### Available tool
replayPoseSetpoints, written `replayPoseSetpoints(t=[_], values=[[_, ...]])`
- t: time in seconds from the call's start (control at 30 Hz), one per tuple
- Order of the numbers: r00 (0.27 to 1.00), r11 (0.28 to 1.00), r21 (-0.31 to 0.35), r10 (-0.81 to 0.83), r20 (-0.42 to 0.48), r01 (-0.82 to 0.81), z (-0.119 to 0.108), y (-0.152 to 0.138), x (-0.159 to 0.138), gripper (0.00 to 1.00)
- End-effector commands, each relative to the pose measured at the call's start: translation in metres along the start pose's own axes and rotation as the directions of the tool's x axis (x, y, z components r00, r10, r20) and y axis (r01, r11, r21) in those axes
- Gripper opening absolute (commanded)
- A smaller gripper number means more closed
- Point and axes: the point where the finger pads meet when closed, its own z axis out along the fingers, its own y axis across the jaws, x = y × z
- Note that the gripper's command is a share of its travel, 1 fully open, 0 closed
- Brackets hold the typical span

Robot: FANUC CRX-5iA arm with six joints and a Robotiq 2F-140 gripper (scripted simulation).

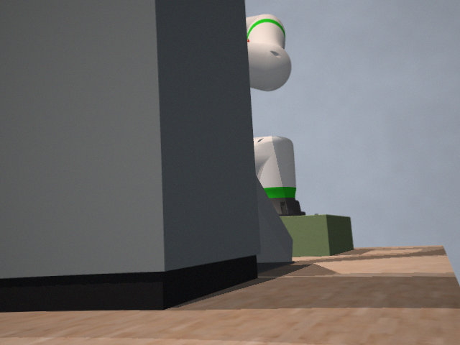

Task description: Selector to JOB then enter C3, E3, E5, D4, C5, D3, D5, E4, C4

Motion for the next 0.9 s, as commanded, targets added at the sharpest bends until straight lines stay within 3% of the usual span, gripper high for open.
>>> replayPoseSetpoints(t=[0.0, 0.87], values=[[1.000, 1.000, 0.000, 0.000, 0.000, 0.000, -0.0041, -0.0002, 0.0000, 0.00], [1.000, 1.000, 0.000, 0.000, 0.000, 0.000, -0.0070, -0.0002, 0.0000, 0.00]])
